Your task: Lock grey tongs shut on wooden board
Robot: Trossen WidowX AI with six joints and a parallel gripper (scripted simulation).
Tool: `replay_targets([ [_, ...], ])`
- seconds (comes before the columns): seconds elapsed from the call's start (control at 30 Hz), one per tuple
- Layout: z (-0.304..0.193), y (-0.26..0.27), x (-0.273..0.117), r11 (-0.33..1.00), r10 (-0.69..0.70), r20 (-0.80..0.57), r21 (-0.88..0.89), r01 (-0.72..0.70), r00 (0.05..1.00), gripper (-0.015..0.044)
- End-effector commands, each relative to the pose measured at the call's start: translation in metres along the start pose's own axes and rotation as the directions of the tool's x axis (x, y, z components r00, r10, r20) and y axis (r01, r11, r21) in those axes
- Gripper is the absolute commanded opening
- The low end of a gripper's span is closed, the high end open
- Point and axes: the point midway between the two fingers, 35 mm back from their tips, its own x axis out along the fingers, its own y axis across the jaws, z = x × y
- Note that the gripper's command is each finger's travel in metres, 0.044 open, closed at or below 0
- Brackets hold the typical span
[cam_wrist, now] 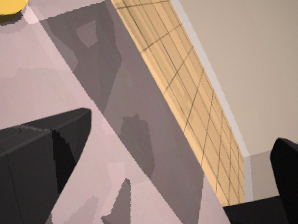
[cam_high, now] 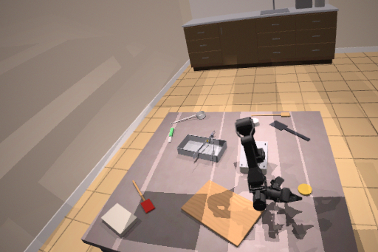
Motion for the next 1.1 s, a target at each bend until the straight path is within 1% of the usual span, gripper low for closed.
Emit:
replay_targets([
  [0.0, 0.000, 0.000, 0.000, 1.000, 0.000, 0.000, 0.000, 0.000, 1.000, 0.0426],
  [0.03, -0.001, 0.000, 0.000, 1.000, 0.001, -0.002, 0.004, -0.001, 1.000, 0.0440],
  [0.37, -0.035, -0.002, -0.012, 0.982, 0.040, -0.107, 0.188, -0.019, 0.993, 0.0440],
  [0.57, -0.068, -0.008, -0.030, 0.936, 0.077, -0.236, 0.351, 0.011, 0.969, 0.0440],
  [0.73, -0.101, -0.013, -0.067, 0.882, 0.119, -0.399, 0.464, 0.088, 0.909, 0.0440],
  [0.93, -0.139, -0.018, -0.128, 0.800, 0.174, -0.607, 0.546, 0.248, 0.775, 0.0440],
  [0.97, -0.144, -0.019, -0.139, 0.777, 0.182, -0.635, 0.561, 0.286, 0.751, 0.0440],
  [1.03, -0.148, -0.024, -0.142, 0.719, 0.184, -0.637, 0.606, 0.339, 0.749, 0.0440],
  [1.07, -0.151, -0.024, -0.151, 0.705, 0.194, -0.662, 0.607, 0.366, 0.724, 0.0440],
])
